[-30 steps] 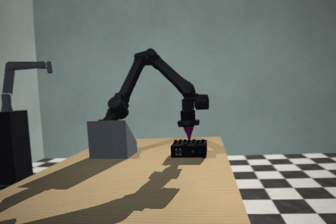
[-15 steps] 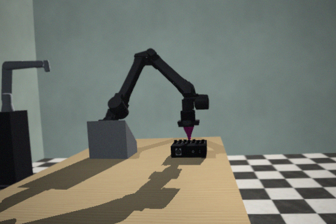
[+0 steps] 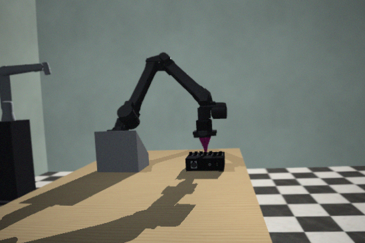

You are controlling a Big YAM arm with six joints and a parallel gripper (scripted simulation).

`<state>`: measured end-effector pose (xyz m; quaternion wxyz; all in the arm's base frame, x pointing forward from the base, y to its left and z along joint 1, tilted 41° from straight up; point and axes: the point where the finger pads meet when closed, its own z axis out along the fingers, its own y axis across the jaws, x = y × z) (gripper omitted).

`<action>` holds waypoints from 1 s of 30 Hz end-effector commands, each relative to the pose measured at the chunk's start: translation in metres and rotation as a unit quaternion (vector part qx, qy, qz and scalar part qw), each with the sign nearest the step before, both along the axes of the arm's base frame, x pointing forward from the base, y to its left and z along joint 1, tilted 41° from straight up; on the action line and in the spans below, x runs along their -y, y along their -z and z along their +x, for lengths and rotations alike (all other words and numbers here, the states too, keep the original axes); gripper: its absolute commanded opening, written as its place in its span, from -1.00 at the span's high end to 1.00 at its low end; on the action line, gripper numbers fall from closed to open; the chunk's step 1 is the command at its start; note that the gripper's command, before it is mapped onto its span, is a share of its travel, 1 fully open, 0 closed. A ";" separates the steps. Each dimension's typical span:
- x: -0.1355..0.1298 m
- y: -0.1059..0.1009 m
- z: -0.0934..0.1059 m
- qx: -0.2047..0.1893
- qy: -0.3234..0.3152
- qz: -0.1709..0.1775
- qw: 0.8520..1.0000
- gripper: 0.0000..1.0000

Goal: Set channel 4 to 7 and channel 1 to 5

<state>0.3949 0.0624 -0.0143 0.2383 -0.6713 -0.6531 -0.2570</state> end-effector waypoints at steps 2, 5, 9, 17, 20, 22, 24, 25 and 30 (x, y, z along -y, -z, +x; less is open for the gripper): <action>0.003 -0.013 0.016 0.024 0.005 -0.008 1.000 1.00; 0.002 -0.013 0.016 0.025 0.002 -0.008 1.000 1.00; 0.008 -0.017 0.016 0.023 0.004 -0.008 1.000 1.00; 0.023 -0.029 0.021 0.030 0.009 -0.009 0.999 1.00; 0.029 -0.037 0.020 0.031 0.009 -0.009 0.999 1.00; 0.033 -0.042 0.020 0.031 0.009 -0.010 0.999 1.00; 0.037 -0.045 0.020 0.031 0.009 -0.010 0.999 1.00; 0.038 -0.047 0.020 0.031 0.009 -0.010 0.999 1.00; 0.038 -0.040 0.017 0.018 0.007 -0.007 1.000 1.00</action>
